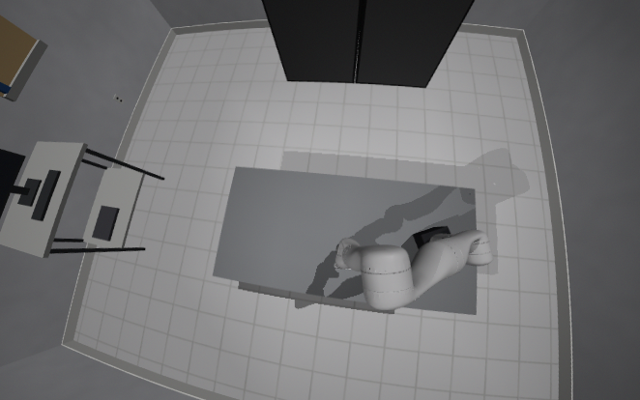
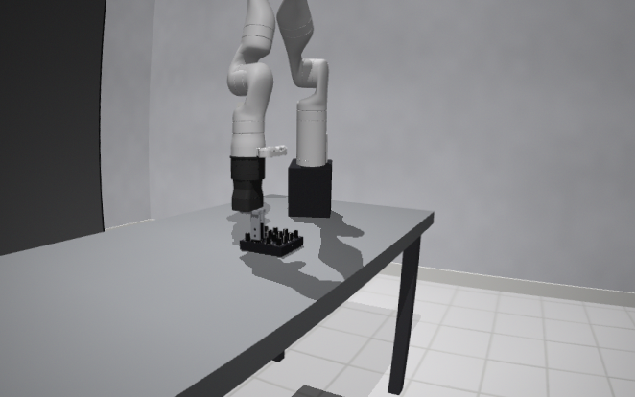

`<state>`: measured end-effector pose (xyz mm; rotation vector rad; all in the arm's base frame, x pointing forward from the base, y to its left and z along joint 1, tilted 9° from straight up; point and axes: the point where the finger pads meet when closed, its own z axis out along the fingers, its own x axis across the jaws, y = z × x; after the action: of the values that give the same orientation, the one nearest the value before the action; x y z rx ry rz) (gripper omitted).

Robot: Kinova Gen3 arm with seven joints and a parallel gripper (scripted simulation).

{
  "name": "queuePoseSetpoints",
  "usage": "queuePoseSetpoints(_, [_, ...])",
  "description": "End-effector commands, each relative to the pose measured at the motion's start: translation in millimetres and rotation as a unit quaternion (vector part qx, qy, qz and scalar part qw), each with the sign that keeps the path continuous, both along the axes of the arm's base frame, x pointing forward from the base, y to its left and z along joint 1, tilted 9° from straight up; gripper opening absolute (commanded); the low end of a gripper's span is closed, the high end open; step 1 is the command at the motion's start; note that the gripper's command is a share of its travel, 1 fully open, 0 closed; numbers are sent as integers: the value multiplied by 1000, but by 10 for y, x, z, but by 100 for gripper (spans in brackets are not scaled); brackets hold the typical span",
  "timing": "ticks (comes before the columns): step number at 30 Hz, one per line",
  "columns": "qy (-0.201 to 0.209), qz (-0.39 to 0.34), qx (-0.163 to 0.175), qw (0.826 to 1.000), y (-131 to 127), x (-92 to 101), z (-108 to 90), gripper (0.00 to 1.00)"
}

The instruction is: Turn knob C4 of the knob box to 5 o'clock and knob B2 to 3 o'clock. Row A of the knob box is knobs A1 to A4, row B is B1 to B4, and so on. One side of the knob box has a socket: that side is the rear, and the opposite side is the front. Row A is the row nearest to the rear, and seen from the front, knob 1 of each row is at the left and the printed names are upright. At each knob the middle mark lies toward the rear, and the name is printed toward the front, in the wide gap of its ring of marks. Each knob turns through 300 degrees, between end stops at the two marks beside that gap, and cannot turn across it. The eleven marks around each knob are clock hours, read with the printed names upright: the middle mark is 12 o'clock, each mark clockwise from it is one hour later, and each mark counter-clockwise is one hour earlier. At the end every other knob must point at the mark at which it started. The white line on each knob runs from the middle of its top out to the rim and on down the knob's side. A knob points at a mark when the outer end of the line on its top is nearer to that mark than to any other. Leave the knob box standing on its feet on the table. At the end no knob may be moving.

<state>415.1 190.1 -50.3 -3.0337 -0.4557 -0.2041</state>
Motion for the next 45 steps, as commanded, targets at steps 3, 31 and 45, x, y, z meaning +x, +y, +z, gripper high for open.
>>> queuePoseSetpoints(3, [-1,0,0,1000,2,5,7,30])
queuePoseSetpoints(31, [0,-3,1,1000,2,5,7,30])
queuePoseSetpoints(45, [2,-33,4,999,2,5,7,30])
